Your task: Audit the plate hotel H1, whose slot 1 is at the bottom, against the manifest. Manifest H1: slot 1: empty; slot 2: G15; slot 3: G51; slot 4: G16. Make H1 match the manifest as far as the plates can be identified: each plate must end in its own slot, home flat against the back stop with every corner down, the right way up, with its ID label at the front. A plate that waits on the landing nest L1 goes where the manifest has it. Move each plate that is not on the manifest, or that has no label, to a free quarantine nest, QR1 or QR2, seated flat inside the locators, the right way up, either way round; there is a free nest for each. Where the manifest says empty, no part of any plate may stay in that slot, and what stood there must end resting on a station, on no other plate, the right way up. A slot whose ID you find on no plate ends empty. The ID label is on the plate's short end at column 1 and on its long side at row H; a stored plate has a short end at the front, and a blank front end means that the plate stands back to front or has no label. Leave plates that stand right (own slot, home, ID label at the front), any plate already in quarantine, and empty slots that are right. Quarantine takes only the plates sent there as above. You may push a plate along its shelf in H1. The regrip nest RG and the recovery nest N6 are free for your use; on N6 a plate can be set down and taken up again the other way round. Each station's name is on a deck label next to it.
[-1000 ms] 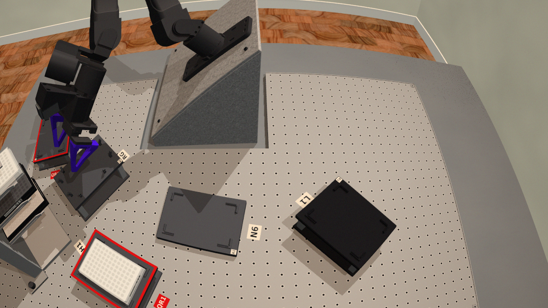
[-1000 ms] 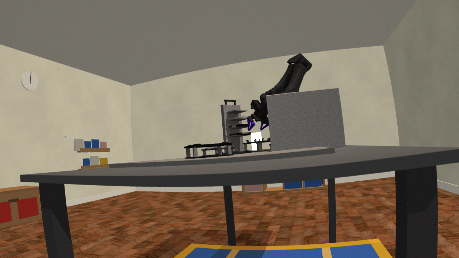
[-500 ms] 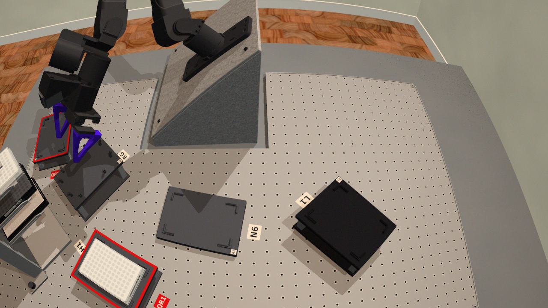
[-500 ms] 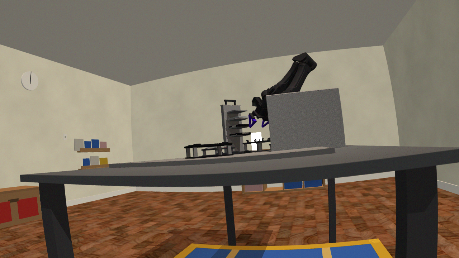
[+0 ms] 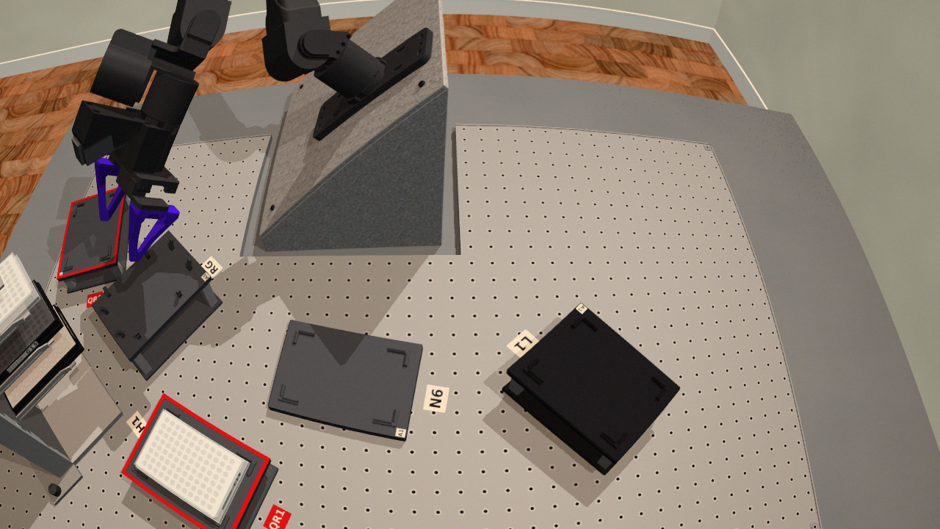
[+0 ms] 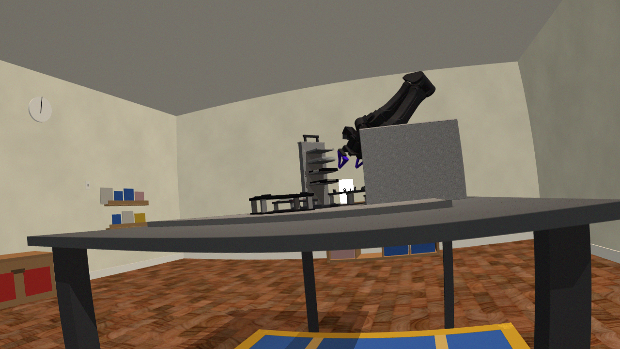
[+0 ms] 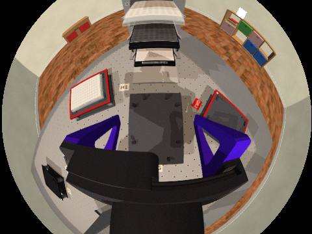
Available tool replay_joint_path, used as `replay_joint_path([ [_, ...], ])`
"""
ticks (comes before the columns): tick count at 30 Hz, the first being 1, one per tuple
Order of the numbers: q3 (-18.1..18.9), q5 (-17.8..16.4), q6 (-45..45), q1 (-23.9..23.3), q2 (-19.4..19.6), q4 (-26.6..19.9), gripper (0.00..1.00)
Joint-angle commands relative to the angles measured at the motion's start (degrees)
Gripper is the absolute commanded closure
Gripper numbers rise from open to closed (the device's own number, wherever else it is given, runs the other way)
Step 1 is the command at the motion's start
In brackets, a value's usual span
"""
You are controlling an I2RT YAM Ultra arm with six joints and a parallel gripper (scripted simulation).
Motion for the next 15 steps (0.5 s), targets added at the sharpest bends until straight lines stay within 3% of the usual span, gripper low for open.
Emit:
replay_joint_path([
  [1,0.1,0.6,0.3,0.7,-1.4,-2.5,0.00],
  [15,5.6,11.0,3.0,11.3,-7.2,-15.2,0.00],
])
